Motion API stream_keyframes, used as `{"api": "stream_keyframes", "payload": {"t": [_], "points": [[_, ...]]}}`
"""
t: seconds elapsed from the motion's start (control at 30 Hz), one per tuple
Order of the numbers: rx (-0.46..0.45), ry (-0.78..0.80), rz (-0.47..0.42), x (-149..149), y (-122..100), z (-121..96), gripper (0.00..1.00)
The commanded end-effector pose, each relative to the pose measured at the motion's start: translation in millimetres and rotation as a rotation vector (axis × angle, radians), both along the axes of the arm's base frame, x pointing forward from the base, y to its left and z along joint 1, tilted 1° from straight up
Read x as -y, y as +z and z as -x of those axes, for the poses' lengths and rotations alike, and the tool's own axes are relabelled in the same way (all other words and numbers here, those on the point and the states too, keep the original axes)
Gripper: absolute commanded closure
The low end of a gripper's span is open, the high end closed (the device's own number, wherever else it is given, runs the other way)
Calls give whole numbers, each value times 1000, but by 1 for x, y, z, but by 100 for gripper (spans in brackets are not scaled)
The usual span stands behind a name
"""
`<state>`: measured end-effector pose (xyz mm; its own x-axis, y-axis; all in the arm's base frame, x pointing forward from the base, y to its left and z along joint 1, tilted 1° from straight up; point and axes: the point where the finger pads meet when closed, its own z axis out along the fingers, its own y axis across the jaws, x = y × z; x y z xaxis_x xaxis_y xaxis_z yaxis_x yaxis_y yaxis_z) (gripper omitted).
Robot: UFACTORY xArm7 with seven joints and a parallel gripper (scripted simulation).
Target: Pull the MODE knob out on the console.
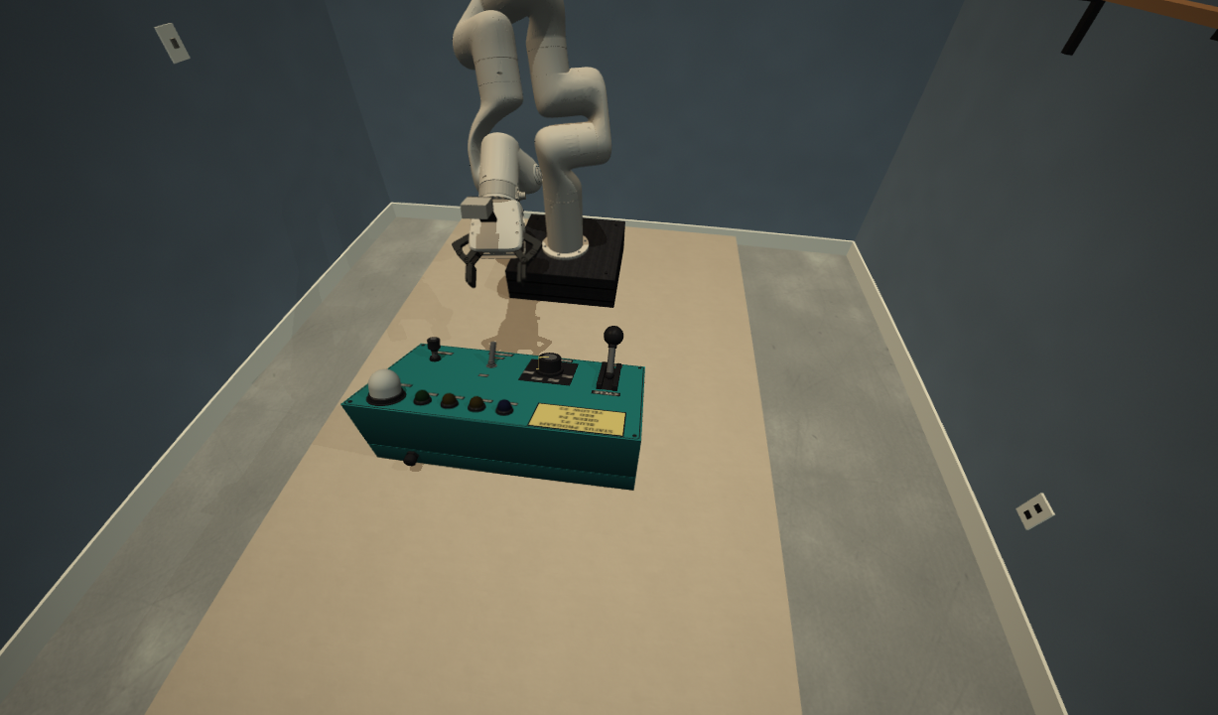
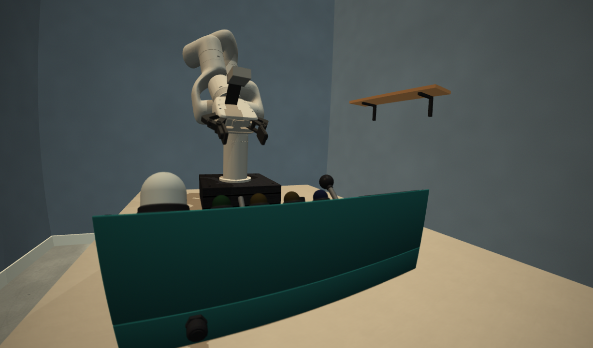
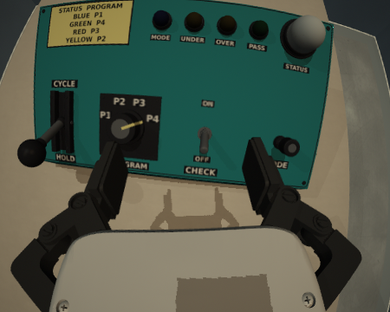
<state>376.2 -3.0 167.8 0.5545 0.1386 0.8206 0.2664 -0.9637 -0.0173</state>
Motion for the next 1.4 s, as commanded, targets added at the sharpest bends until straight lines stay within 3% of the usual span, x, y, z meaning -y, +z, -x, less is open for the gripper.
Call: {"api": "stream_keyframes", "payload": {"t": [0.0,0.03,0.53,0.77,1.37], "points": [[11,-20,-2,17,-2,1,0],[19,-38,-5,31,-5,4,0],[19,-38,-5,31,-5,4,0],[40,-92,-17,71,-19,18,0],[40,-93,-17,72,-19,18,0]]}}
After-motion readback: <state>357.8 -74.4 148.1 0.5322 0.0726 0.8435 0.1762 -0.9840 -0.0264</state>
